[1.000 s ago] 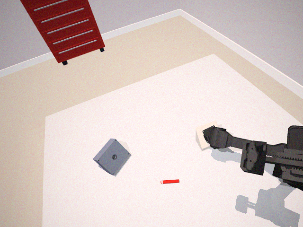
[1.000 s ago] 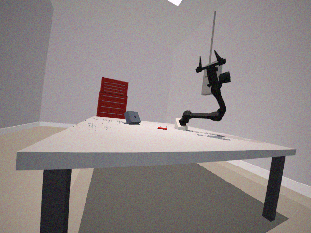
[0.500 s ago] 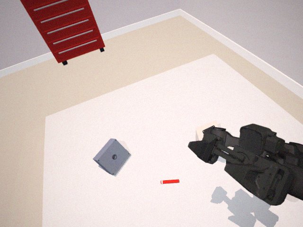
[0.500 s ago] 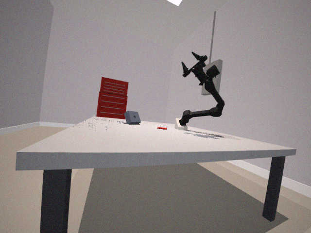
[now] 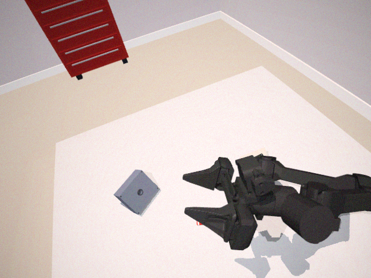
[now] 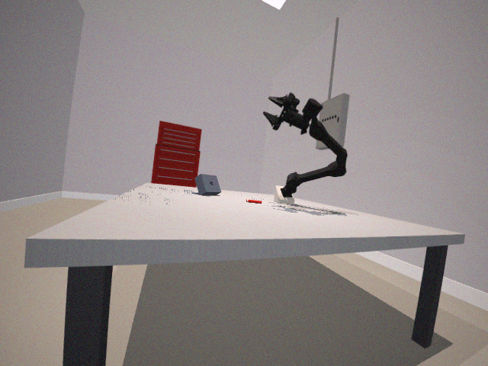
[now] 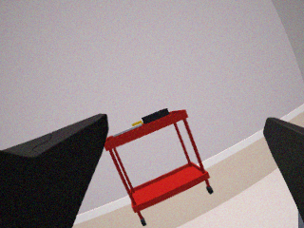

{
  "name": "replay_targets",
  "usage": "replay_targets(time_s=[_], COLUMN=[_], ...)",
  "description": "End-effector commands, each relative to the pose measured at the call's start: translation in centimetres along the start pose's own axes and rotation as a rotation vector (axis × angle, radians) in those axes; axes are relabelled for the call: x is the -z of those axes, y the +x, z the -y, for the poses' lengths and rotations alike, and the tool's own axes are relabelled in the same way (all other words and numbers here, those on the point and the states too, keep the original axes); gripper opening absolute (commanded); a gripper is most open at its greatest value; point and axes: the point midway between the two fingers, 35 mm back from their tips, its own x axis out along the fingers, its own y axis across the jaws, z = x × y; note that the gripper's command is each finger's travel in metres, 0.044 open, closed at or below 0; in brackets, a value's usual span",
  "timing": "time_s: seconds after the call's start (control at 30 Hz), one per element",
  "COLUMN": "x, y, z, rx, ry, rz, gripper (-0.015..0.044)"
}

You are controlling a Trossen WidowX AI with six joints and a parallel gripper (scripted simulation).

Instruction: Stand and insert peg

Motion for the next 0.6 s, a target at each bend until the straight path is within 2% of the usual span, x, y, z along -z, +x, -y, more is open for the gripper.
replay_targets(time_s=[0.0, 0.57], x=[2.0, 10.2], y=[1.4, 4.3], z=[2.0, 10.7], rx=[0.071, 0.308], ry=[-0.075, -0.341], rz=[-0.097, -0.546], gripper=[0.0440, 0.0440])
